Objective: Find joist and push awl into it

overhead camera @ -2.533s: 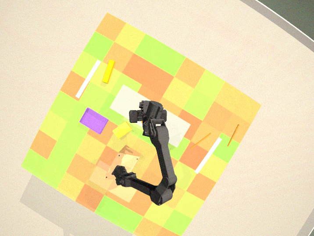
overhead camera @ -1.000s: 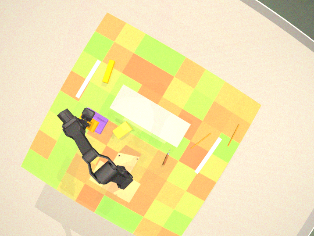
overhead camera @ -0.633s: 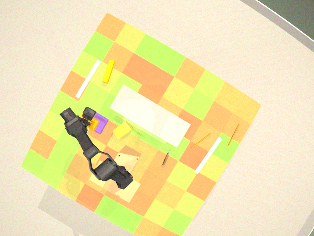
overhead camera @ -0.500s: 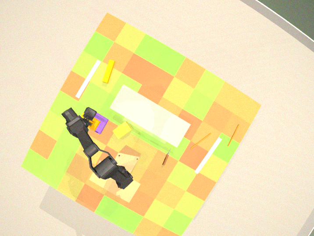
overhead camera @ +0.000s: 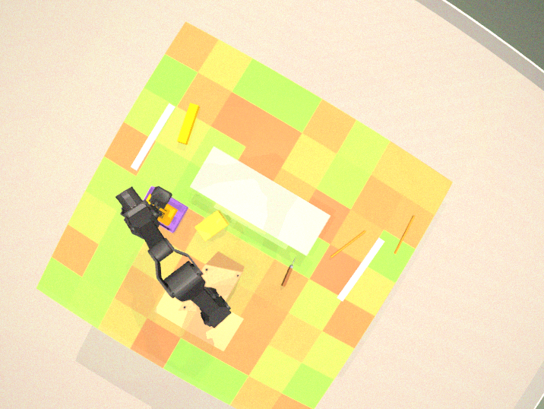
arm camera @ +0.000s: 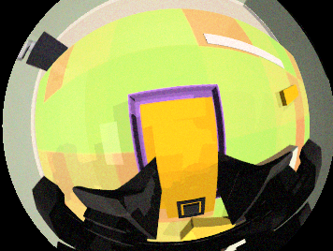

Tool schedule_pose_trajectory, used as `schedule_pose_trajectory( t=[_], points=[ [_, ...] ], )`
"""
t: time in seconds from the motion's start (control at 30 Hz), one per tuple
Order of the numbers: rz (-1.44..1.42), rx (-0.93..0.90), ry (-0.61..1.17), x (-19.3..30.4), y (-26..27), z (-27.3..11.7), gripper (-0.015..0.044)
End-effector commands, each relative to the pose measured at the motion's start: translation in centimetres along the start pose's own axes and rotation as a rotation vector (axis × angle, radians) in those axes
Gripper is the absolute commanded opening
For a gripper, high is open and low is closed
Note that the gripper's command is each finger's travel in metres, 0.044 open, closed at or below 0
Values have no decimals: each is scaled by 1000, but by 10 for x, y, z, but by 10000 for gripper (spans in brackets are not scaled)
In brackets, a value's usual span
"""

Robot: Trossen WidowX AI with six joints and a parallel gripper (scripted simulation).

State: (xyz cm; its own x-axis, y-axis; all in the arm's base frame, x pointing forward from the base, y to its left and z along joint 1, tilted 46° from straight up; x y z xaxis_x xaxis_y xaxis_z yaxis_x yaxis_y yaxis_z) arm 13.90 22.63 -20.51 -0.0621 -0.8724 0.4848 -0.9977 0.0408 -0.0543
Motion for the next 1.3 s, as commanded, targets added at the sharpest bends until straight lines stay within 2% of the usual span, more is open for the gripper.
schedule_pose_trajectory(
  t=[0.0, 0.53, 0.93, 1.07, 1.1, 1.2, 1.27],
  points=[
    [-5, 7, -4, 2, 0, 5, 0],
    [-5, 7, -3, 7, -1, 24, 0],
    [0, 0, 2, 8, 0, 23, 315],
    [-1, 0, 0, -2, -1, -2, 420],
    [-1, -1, -1, -6, -1, -13, 440],
    [-2, -2, -1, -17, 2, -58, 440],
    [-2, -2, -1, -19, 3, -71, 440]
  ],
)
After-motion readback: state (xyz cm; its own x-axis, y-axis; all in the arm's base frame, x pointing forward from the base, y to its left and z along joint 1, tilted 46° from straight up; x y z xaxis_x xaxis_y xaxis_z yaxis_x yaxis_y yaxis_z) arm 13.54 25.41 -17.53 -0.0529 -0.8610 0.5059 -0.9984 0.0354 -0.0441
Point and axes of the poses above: the point midway between the two fingers, 35 mm back from their tips, its own z axis out along the fingers, its own y axis across the jaws, x = y × z, the point moved 8 cm from there along -z, back along the fingers, and after that the axes turned 5 degrees about z, right-handed, at the moved point
